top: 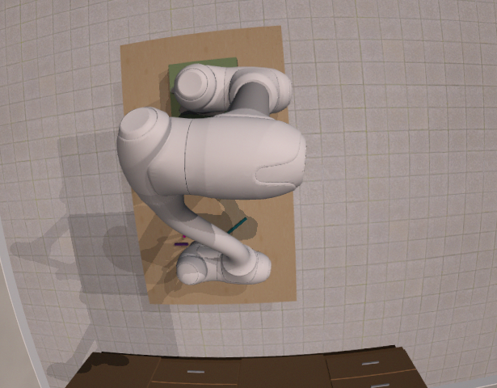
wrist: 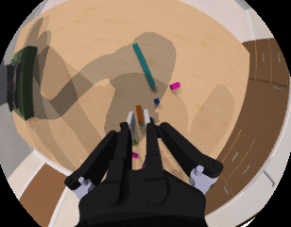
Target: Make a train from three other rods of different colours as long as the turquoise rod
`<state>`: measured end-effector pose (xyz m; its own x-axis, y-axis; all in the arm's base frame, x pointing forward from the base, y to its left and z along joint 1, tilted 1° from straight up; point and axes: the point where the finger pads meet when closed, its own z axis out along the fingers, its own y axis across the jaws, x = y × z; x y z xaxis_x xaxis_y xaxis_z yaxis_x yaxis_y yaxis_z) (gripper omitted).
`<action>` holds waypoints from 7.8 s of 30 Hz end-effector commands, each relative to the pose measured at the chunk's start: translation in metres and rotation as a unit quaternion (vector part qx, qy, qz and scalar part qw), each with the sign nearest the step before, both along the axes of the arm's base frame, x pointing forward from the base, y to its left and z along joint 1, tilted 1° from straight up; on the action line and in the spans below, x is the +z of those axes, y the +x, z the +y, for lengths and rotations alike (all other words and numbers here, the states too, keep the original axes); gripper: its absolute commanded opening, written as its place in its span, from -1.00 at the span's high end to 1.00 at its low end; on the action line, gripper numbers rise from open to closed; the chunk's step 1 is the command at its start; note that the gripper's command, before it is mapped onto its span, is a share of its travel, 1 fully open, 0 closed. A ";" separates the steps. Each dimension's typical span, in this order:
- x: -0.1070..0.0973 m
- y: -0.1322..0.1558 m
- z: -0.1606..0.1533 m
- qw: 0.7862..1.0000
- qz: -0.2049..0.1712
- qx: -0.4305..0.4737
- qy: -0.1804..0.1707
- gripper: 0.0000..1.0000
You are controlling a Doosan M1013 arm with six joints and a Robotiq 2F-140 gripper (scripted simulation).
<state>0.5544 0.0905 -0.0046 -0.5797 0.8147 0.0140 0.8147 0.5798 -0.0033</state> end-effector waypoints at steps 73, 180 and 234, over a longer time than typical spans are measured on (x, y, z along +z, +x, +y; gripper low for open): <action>-0.017 0.000 0.000 1.000 0.000 0.000 0.000 0.94; 0.020 0.042 0.026 0.990 -0.001 0.140 0.002 0.94; -0.005 0.042 0.027 0.990 -0.001 0.140 0.002 0.94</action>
